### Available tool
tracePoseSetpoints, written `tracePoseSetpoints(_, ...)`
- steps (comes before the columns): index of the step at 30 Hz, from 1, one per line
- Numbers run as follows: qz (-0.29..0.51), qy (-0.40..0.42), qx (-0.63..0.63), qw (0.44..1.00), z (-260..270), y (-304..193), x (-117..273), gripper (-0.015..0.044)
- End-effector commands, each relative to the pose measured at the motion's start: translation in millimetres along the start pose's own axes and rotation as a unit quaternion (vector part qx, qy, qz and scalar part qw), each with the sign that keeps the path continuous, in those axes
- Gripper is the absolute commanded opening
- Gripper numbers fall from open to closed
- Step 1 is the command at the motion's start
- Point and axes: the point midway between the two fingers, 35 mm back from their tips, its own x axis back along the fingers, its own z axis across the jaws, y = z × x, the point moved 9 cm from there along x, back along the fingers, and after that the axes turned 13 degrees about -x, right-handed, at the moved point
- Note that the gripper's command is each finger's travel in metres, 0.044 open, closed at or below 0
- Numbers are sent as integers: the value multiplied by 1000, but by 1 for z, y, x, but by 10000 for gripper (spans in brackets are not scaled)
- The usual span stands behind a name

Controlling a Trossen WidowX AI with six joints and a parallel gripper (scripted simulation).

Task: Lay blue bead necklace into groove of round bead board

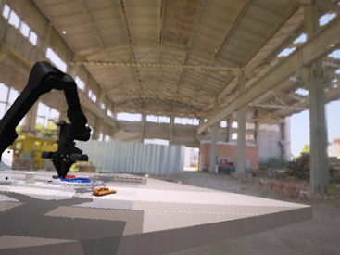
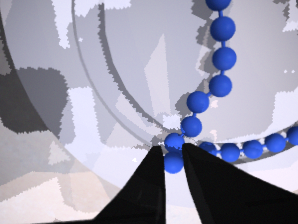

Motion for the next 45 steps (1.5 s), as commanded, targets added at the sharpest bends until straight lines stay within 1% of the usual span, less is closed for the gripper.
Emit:
tracePoseSetpoints(1,0,-1,-1,1000,-1,1,-5,0)
tracePoseSetpoints(14,-1,0,-2,1000,0,1,0,341)
tracePoseSetpoints(18,0,-1,-1,1000,-1,1,9,440)
tracePoseSetpoints(19,2,-1,2,1000,0,0,2,440)
tracePoseSetpoints(24,0,-1,-1,1000,0,0,11,440)
tracePoseSetpoints(41,0,-1,-1,1000,0,0,11,440)
tracePoseSetpoints(43,0,-1,17,1000,-3,4,13,387)
tracePoseSetpoints(45,0,-1,65,998,-10,15,17,335)
